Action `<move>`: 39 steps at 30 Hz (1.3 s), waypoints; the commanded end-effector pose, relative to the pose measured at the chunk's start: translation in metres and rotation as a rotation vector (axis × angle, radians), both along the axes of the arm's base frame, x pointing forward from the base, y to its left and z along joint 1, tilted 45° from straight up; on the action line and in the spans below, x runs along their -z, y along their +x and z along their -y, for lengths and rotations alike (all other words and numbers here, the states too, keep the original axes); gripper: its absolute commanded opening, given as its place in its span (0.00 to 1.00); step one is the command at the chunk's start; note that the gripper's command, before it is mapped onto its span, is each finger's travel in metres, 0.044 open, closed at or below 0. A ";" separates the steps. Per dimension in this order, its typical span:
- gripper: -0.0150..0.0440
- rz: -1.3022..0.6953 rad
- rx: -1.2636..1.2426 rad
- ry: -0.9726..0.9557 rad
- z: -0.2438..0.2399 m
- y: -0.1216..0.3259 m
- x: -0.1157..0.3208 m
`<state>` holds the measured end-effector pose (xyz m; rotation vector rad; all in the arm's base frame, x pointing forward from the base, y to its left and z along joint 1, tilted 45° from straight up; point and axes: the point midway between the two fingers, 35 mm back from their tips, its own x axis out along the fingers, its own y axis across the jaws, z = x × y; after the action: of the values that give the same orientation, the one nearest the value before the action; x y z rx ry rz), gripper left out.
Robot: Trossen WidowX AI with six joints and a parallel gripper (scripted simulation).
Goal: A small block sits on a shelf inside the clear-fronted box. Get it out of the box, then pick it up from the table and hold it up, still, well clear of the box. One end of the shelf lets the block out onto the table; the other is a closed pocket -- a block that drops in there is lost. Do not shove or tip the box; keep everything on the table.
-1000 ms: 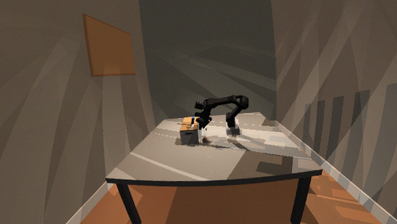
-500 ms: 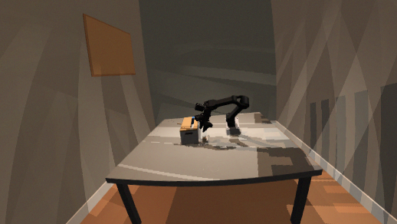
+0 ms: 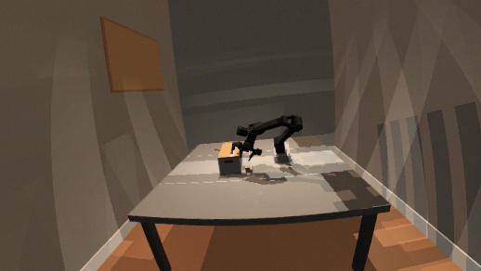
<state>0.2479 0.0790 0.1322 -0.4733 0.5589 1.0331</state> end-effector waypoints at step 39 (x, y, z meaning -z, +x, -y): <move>0.74 1.254 -1.169 -0.771 -0.013 -0.004 0.020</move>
<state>0.2446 0.0921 0.1136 -2.0746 -0.6034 1.2856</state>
